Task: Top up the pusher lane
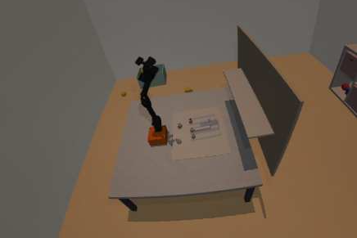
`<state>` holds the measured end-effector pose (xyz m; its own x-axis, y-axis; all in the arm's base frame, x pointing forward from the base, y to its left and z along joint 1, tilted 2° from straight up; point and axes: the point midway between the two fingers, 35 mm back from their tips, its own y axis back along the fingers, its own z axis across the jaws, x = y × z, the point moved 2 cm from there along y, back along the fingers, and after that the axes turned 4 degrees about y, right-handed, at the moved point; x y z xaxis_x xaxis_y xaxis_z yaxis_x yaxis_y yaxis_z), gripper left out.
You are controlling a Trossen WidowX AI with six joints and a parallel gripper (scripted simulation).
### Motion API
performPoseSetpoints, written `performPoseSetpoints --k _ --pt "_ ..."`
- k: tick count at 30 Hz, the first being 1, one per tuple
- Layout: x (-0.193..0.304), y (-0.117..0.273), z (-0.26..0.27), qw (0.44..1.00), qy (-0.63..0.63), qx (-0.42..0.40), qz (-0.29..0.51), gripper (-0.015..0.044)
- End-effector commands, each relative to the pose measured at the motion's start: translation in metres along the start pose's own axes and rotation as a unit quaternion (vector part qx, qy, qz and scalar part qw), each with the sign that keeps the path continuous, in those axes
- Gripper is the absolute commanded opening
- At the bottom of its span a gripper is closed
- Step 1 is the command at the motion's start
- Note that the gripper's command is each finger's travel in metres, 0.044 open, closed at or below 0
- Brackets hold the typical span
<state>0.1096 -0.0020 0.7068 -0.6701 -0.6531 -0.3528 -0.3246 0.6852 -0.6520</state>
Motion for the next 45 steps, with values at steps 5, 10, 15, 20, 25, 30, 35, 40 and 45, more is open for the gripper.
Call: performPoseSetpoints --k 5,10,15,20,25,30,35,40,45 --pt "-0.018 0.005 0.001 0.996 0.086 0.026 -0.022 0.044" --pt "-0.055 0.015 0.011 0.963 0.251 0.078 -0.063 0.044" --pt "-0.093 0.031 0.026 0.899 0.402 0.13 -0.111 0.044" --pt "-0.132 0.052 0.052 0.799 0.547 0.192 -0.159 0.044" --pt "-0.176 0.086 0.095 0.653 0.674 0.267 -0.219 0.044" --pt "-0.207 0.127 0.152 0.475 0.761 0.349 -0.271 0.044" --pt "-0.222 0.173 0.216 0.285 0.796 0.431 -0.314 0.044" --pt "-0.217 0.22 0.282 0.096 0.78 0.511 -0.348 0.044" --pt "-0.193 0.263 0.347 -0.079 0.721 0.581 -0.369 0.044"
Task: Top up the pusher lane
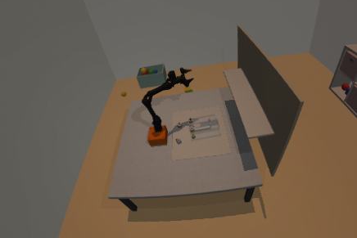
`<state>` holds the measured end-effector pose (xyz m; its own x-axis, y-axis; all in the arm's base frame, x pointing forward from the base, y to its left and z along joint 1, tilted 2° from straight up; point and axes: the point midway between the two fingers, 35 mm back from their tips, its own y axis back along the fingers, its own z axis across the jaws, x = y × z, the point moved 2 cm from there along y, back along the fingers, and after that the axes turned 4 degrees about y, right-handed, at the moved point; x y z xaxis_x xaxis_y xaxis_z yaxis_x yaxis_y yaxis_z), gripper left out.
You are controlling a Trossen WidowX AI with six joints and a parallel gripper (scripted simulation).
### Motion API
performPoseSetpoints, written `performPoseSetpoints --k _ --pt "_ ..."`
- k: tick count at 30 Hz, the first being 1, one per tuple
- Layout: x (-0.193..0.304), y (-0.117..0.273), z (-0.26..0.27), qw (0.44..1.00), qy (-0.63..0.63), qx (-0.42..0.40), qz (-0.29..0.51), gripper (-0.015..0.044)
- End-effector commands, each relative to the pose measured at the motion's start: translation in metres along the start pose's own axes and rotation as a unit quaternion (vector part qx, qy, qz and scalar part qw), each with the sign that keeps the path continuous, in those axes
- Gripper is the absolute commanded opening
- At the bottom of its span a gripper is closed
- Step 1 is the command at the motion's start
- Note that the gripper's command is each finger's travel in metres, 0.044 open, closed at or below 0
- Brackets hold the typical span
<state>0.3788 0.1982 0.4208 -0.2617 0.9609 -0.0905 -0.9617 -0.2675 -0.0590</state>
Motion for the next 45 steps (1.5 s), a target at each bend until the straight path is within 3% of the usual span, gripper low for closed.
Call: performPoseSetpoints --k 1,12,25,45 --pt "-0.004 0.0 -0.067 0.987 0.115 0.11 0.026 0.044" --pt "-0.026 0.059 -0.233 0.844 0.342 0.372 0.182 0.044" --pt "-0.049 0.214 -0.347 0.575 0.392 0.543 0.47 0.044" --pt "-0.038 0.22 -0.391 0.562 0.388 0.546 0.486 0.044"
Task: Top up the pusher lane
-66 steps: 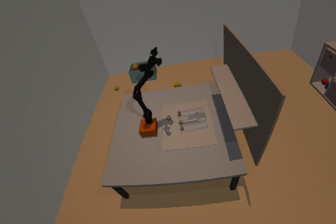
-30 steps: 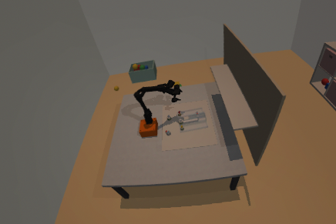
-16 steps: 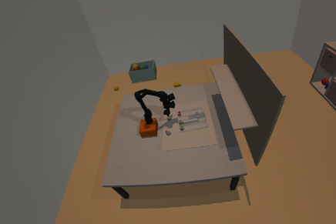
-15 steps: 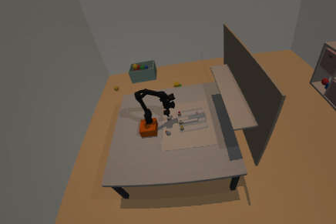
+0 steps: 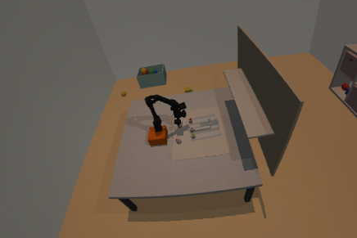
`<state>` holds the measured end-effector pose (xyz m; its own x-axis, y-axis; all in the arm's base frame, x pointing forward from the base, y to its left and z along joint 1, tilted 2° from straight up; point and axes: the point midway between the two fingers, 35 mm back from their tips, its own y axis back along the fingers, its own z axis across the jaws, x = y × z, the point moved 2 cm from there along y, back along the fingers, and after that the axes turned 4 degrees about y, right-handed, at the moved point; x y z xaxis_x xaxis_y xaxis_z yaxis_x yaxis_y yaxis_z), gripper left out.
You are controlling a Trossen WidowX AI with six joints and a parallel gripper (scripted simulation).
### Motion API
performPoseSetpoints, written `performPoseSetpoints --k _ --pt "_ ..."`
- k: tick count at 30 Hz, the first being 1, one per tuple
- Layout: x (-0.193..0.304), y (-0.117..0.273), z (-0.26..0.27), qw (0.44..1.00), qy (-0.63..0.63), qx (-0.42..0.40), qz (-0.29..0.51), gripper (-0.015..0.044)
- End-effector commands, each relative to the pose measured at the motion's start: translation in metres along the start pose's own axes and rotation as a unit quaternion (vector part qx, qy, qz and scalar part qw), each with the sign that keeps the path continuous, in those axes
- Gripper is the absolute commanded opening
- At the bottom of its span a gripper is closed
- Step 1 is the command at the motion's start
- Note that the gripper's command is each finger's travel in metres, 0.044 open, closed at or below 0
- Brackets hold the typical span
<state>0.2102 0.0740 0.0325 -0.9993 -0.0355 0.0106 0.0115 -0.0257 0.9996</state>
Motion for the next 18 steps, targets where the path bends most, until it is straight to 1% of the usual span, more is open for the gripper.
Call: performPoseSetpoints --k 1,6,18 --pt "0.001 -0.014 0.001 1.0 -0.001 -0.001 0.003 0.044" --pt "0.001 -0.016 0.001 1.0 -0.001 -0.001 0.003 0.044" --pt "0.001 -0.036 0.001 1.0 -0.001 -0.001 0.003 0.044"
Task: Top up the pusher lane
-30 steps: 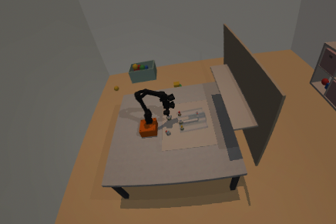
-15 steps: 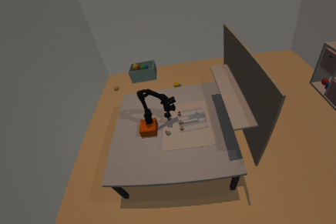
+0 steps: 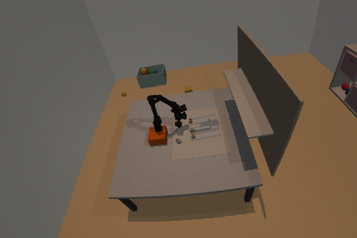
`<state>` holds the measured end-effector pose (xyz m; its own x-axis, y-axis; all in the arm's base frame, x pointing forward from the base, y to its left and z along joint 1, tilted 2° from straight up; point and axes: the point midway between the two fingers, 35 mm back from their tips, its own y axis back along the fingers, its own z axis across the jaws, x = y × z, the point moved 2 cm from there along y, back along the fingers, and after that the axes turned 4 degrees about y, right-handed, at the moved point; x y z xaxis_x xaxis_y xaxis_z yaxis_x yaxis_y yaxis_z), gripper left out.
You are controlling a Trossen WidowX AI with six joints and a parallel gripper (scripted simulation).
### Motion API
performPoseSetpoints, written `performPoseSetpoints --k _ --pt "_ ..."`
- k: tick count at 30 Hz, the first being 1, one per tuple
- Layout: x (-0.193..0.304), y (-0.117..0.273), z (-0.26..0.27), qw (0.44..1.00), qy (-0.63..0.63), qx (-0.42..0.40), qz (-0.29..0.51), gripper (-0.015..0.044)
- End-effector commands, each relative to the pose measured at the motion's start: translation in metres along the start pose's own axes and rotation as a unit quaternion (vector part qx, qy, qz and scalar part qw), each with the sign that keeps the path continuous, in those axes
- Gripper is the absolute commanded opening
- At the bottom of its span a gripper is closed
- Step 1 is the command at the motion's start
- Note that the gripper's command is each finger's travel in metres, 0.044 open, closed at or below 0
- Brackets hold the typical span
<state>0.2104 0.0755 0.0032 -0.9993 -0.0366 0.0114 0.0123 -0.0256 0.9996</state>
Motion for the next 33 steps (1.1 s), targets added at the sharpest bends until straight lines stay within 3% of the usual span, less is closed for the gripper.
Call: performPoseSetpoints --k 1,8,18,23,29,33 --pt "0.002 -0.008 0.0 1.0 -0.002 -0.001 0.003 0.044" --pt "0.002 -0.017 0.0 1.0 -0.002 -0.001 0.003 0.044" --pt "0.002 -0.017 0.0 1.0 -0.002 -0.001 0.003 0.0177" --pt "0.002 -0.017 0.0 1.0 -0.002 -0.001 0.003 0.0144" --pt "-0.002 0.006 0.004 1.0 -0.002 -0.001 0.003 0.0" --pt "-0.003 0.034 0.007 1.0 -0.002 -0.001 0.002 0.0"
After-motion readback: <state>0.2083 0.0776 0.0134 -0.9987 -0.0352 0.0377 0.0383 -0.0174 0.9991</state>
